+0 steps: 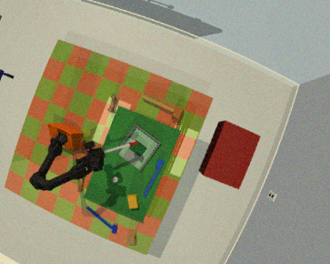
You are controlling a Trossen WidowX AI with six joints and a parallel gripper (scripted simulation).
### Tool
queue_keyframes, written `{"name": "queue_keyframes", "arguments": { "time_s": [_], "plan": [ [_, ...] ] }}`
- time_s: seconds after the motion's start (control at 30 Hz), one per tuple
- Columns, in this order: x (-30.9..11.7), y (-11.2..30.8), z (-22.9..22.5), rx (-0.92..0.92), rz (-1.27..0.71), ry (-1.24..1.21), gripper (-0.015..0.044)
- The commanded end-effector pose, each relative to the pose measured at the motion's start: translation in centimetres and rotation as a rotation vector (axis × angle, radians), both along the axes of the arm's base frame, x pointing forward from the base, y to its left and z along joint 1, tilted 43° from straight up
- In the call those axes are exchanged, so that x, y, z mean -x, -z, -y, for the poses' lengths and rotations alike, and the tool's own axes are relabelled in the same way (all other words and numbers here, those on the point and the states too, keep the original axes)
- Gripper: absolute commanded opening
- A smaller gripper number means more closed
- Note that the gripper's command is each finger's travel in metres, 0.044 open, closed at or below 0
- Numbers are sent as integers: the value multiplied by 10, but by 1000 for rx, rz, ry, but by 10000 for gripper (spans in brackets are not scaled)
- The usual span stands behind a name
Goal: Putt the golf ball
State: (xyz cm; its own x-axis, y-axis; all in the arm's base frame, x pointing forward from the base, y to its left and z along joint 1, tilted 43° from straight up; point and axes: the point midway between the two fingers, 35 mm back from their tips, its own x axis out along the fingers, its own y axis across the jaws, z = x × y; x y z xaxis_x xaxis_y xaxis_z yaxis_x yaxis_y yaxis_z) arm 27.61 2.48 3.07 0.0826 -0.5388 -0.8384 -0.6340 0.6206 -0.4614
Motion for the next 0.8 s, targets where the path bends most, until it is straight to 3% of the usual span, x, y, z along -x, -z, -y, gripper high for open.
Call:
{"name": "queue_keyframes", "arguments": {
  "time_s": [0.0, 0.77],
  "plan": [
    [4, -18, 19, 14, 78, 111, 0],
    [61, -101, 115, 105, 513, 713, 0]
  ]
}}
